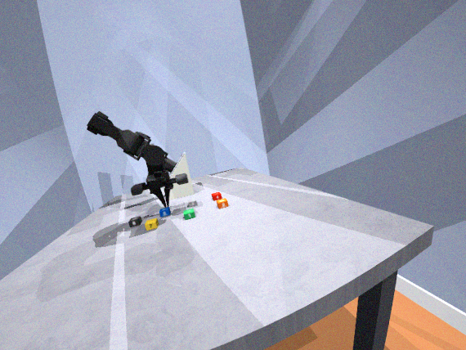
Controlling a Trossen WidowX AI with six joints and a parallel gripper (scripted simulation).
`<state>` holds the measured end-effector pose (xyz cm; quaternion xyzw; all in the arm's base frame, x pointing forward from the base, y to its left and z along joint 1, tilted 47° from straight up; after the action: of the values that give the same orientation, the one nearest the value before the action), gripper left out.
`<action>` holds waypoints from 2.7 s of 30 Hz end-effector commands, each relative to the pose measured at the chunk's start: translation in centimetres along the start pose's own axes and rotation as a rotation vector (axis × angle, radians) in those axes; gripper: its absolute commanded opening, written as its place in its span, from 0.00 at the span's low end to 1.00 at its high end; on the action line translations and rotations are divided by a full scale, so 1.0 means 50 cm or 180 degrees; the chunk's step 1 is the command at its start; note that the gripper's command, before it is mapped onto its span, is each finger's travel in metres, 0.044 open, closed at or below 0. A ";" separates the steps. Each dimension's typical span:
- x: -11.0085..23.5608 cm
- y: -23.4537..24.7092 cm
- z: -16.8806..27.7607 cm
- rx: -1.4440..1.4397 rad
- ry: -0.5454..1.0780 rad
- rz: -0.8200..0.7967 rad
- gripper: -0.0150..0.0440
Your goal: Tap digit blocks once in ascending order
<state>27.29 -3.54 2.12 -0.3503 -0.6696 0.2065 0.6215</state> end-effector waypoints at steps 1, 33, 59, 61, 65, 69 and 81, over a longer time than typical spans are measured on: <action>0.041 0.001 -0.003 -0.0013 -0.0042 -0.0017 0.29; 0.071 -0.064 -0.206 -0.0023 -0.0052 -0.0020 0.29; -0.014 -0.065 -0.204 -0.0023 -0.0053 -0.0010 0.29; -0.016 -0.065 -0.204 -0.0023 -0.0053 -0.0009 0.29; -0.016 -0.065 -0.204 -0.0023 -0.0053 -0.0009 0.29; 0.040 -0.065 -0.204 -0.0025 -0.0054 -0.0014 0.29; 0.206 -0.065 -0.201 -0.0022 -0.0050 -0.0022 0.29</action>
<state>36.71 -1.34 11.16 -0.3491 -0.6696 0.2086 0.6215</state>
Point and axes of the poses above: the point midway between the two fingers, 35 mm back from their tips, its own x axis back along the fingers, its own y axis across the jaws, z = x × y, the point moved 6 cm from there along x, back along the fingers, and after that the axes turned 12 degrees about -x, right-handed, at the moved point
